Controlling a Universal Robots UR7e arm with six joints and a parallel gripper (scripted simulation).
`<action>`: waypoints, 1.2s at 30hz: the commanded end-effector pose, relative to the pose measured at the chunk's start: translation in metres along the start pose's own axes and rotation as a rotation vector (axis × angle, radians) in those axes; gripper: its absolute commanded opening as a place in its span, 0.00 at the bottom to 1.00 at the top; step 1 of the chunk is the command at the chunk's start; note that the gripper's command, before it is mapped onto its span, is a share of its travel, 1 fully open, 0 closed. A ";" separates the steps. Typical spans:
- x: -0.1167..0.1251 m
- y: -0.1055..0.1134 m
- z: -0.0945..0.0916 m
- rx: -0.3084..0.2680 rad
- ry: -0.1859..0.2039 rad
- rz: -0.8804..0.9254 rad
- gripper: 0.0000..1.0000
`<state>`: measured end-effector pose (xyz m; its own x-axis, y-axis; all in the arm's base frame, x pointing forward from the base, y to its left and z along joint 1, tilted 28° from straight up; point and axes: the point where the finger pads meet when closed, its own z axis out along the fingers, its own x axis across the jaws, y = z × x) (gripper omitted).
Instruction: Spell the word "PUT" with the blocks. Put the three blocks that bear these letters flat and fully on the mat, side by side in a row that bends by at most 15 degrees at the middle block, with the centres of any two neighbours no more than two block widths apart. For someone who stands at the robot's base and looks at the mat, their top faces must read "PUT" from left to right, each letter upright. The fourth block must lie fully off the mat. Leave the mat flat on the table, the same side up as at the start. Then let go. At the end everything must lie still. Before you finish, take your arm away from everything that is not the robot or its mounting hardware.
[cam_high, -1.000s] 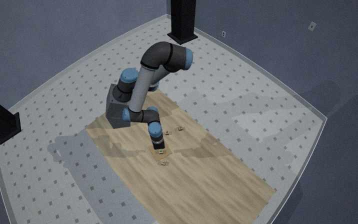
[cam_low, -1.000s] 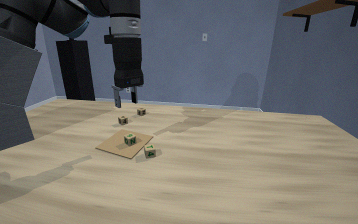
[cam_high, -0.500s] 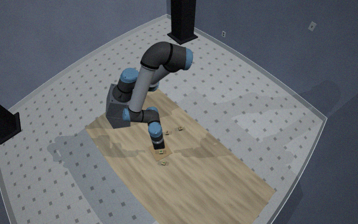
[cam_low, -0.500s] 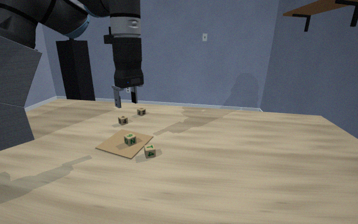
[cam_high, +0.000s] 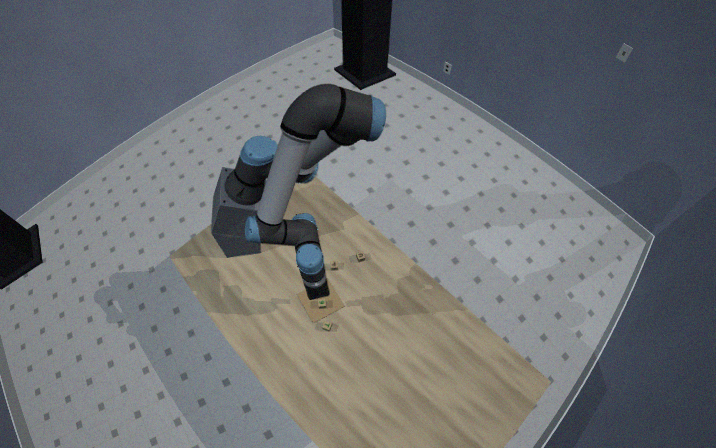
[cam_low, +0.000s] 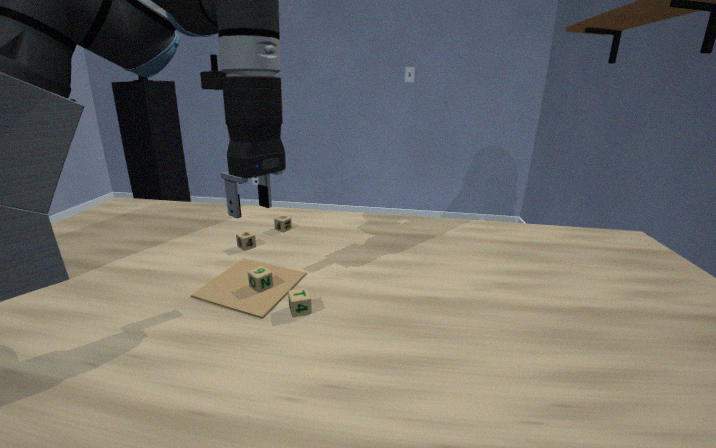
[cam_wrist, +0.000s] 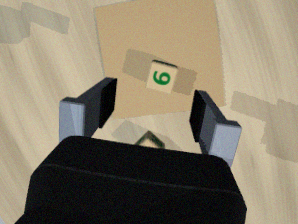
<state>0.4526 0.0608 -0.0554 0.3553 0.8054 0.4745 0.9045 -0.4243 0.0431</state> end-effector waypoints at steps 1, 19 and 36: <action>-0.002 -0.004 0.003 0.003 0.001 -0.105 1.00; -0.009 -0.006 0.008 0.003 0.001 -0.409 1.00; -0.015 -0.007 0.013 0.003 0.002 -0.721 1.00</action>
<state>0.4455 0.0564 -0.0718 -0.2521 0.8995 0.3569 0.9387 0.1378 0.3160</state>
